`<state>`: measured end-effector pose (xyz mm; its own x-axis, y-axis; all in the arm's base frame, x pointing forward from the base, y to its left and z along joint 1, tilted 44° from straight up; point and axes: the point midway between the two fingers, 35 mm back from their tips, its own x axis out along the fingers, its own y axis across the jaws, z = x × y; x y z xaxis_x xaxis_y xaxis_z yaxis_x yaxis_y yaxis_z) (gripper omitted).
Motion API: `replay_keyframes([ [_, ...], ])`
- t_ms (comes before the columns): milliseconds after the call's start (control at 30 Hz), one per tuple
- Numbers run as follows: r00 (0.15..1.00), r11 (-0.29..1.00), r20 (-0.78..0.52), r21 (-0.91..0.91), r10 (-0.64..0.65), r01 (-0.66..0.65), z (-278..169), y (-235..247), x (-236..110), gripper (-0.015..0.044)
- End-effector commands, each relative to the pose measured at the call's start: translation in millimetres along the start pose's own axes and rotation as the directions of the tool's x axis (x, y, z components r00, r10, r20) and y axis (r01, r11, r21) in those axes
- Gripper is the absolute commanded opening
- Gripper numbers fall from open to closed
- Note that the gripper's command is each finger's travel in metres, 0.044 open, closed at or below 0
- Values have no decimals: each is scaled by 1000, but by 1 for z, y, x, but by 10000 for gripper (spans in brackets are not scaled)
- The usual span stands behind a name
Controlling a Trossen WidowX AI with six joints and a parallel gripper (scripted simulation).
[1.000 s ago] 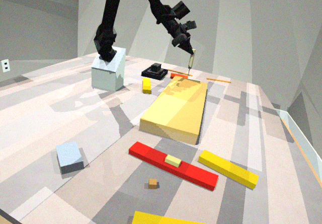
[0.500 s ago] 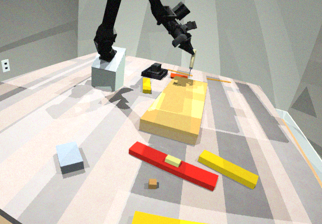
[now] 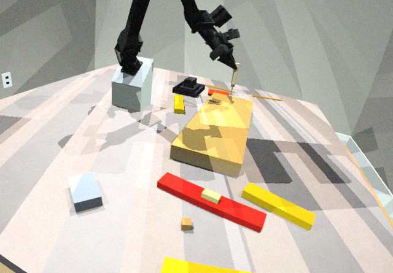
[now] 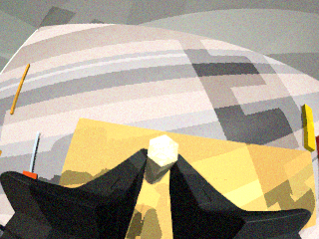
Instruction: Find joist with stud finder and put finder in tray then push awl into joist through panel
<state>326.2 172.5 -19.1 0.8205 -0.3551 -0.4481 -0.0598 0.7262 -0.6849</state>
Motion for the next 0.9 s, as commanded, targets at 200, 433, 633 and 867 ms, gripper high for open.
replay_keyframes([
  [200,1000,1000,-3,-10,3,-3,-8,1,4,0],
  [433,1000,1000,-3,-10,2,-2,-12,0,8,0],
  [633,1000,1000,-3,-10,2,-2,-15,0,10,0],
  [867,1000,1000,-3,-11,2,-2,-18,0,13,0],
])
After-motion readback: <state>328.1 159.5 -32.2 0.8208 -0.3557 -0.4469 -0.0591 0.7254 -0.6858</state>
